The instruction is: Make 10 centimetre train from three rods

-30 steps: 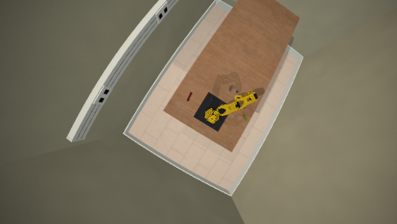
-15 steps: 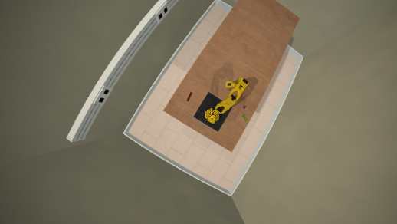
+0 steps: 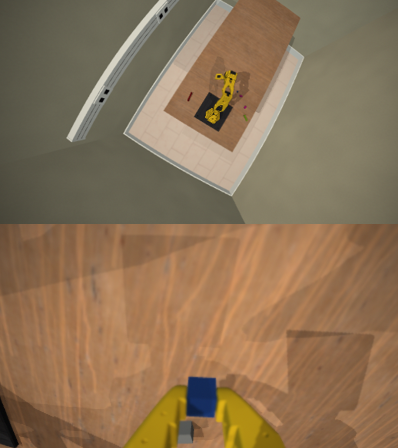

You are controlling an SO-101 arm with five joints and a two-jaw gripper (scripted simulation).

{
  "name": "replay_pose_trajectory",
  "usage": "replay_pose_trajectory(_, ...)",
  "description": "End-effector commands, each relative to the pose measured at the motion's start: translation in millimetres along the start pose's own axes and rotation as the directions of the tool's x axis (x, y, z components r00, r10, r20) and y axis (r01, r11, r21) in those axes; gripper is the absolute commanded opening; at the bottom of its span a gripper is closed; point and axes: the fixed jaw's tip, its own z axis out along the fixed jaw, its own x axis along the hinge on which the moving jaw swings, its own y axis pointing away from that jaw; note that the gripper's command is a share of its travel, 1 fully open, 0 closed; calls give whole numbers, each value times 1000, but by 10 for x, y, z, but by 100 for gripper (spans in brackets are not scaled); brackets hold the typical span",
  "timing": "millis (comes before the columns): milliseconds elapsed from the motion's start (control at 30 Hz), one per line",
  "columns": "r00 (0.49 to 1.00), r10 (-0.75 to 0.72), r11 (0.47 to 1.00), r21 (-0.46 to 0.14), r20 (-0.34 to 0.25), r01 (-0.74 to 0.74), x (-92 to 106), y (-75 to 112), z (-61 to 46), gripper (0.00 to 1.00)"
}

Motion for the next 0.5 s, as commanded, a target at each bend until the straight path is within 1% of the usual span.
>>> replay_pose_trajectory(0,1000,27,999,-23,-2,-27,-208,-6,20,0)
replay_pose_trajectory(133,999,44,999,-23,-5,-44,-373,2,25,0)
replay_pose_trajectory(267,998,58,998,-23,-7,-58,-497,16,29,0)
replay_pose_trajectory(467,998,67,997,-23,-9,-67,-581,28,32,0)
